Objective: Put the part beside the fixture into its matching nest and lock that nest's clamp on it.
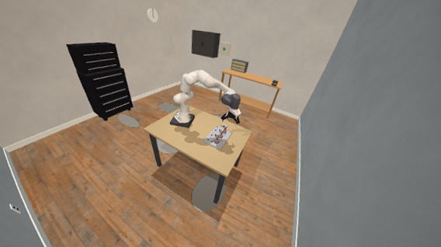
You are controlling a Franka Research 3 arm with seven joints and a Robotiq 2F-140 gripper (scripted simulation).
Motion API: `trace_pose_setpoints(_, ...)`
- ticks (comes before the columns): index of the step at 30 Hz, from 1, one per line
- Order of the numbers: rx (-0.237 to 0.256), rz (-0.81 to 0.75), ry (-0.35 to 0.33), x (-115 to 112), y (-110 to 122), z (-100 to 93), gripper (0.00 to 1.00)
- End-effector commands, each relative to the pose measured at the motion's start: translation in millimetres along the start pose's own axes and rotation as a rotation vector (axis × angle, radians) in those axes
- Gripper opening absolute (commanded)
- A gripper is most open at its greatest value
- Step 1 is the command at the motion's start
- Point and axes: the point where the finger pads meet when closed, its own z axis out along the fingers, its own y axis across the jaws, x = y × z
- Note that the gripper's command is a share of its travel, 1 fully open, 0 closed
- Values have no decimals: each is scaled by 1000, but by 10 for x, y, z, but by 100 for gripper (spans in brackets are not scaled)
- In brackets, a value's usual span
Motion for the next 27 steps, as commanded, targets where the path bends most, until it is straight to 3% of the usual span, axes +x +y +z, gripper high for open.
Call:
trace_pose_setpoints(1,6,-51,4,18,-3,0,100)
trace_pose_setpoints(17,6,-51,4,18,-3,0,100)
trace_pose_setpoints(18,6,-182,23,-11,138,-2,100)
trace_pose_setpoints(24,6,-182,23,-11,138,-2,100)
trace_pose_setpoints(25,5,-286,39,-34,251,1,100)
trace_pose_setpoints(27,4,-310,43,-39,277,3,100)
